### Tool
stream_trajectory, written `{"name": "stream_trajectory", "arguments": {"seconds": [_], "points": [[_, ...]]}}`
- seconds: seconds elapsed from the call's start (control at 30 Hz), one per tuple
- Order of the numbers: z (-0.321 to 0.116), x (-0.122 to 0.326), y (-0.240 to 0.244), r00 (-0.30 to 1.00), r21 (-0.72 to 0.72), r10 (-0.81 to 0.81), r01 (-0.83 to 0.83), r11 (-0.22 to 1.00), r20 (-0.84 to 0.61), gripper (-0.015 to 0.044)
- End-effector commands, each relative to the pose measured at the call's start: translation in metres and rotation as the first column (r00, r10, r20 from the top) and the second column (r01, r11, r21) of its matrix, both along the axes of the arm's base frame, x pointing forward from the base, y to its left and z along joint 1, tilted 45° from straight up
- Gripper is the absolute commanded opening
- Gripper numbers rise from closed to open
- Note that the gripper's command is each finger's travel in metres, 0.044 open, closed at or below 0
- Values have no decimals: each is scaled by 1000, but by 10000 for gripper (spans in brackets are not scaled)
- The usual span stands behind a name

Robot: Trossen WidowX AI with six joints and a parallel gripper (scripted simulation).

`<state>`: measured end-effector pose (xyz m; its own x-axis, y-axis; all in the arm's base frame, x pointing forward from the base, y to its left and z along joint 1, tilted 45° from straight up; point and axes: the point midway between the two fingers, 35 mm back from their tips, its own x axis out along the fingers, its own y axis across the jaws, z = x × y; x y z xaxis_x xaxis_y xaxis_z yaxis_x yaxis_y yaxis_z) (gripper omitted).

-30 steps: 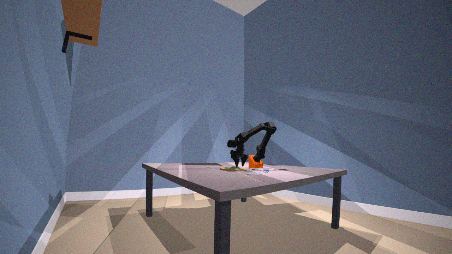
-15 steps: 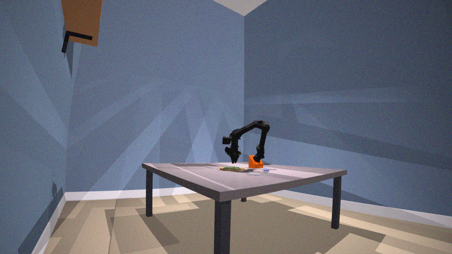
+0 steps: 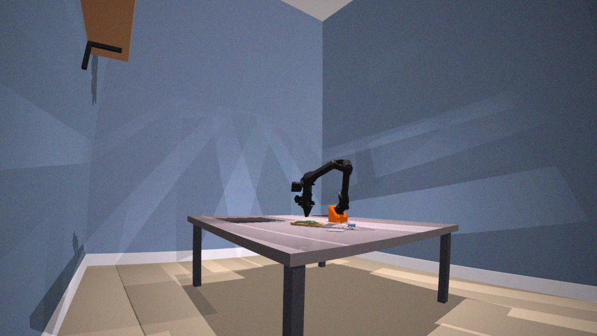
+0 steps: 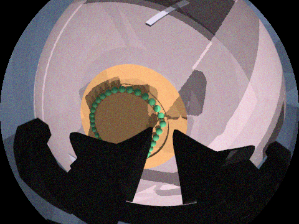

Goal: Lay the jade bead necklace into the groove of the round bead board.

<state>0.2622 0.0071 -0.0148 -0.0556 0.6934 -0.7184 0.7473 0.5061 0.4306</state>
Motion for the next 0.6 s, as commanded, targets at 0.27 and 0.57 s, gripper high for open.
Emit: {"name": "stream_trajectory", "arguments": {"seconds": [0.27,0.57], "points": [[-9,0,8,1000,1,-3,3,1000,-1,120],[-19,-3,18,1000,5,-4,4,1000,-8,120]]}}
